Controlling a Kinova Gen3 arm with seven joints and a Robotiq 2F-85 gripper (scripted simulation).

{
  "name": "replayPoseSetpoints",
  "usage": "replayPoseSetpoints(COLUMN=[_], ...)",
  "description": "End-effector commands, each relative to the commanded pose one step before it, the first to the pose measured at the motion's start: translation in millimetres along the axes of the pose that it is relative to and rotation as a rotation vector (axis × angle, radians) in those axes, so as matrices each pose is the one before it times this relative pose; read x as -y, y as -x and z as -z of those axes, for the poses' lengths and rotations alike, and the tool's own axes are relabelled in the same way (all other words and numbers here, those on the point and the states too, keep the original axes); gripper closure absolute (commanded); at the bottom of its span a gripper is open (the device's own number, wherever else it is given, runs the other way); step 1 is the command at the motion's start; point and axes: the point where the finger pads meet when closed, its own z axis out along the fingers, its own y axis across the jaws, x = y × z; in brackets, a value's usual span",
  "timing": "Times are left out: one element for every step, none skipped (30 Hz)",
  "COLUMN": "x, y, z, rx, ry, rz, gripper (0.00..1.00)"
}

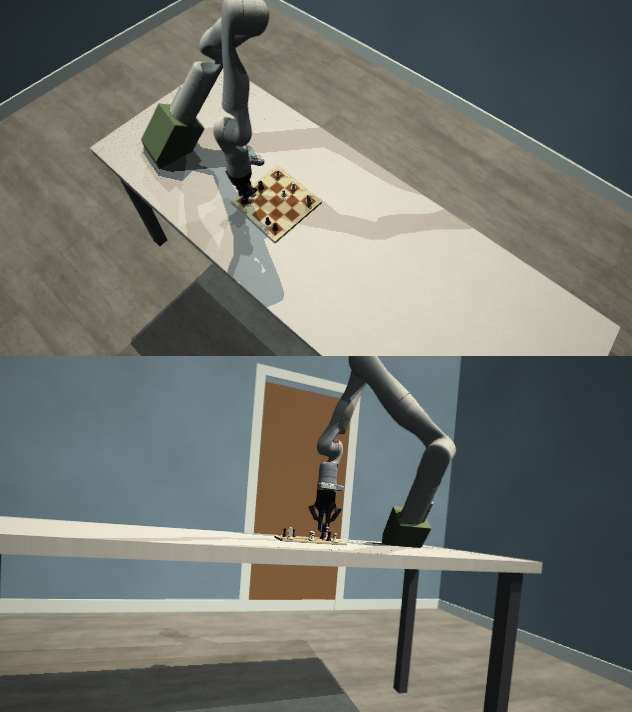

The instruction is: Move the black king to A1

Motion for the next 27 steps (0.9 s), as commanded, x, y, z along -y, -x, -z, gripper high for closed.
replayPoseSetpoints(x=[-0.39,0.0,0.0,0.0,0.0,0.0,0.0,0.0,0.0,0.0,0.0,0.0,0.0,0.0,0.0,0.0,0.0,0.0,0.0,0.0,0.0,0.0,0.01,-0.01,0.0,0.01,0.0], y=[0.38,0.0,0.0,0.0,0.0,0.0,0.0,0.0,0.0,0.0,0.0,0.0,0.0,0.0,0.0,0.0,0.0,0.0,0.0,0.0,0.0,0.0,0.0,0.0,0.0,0.0,0.0], z=[0.58,0.0,0.0,0.0,0.0,0.0,0.0,0.0,0.0,0.0,0.0,0.0,0.0,0.0,0.0,0.0,0.0,0.03,0.21,0.54,0.97,1.49,2.05,2.63,3.2,3.75,4.25], rx=[0.00097,0.0,0.0,0.0,0.0,0.0,0.0,0.0,0.0,0.0,0.0,0.0,0.0,0.0,0.0,0.0,0.0,0.0,0.0,0.0,0.0,0.0,0.0,0.0,0.0,0.0,0.0], ry=[0.00129,0.0,0.0,0.0,0.0,0.0,0.0,0.0,0.0,0.0,0.0,0.0,0.0,0.0,0.0,0.0,0.0,0.0,0.0,0.0,0.0,0.0,-0.00001,0.00001,0.0,-0.00001,0.00001], rz=[-0.00013,0.0,0.0,0.0,0.0,0.0,0.0,0.0,0.0,0.0,0.0,0.0,0.0,0.0,0.0,0.0,0.0,0.0,0.0,0.0,0.0,0.0,-0.00001,0.00001,0.0,-0.00001,0.0], gripper=[0.75,0.75,0.75,0.67,0.67,0.67,0.59,0.59,0.59,0.59,0.59,0.59,0.59,0.59,0.59,0.59,0.59,0.59,0.59,0.59,0.59,0.59,0.59,0.59,0.59,0.59,0.59])
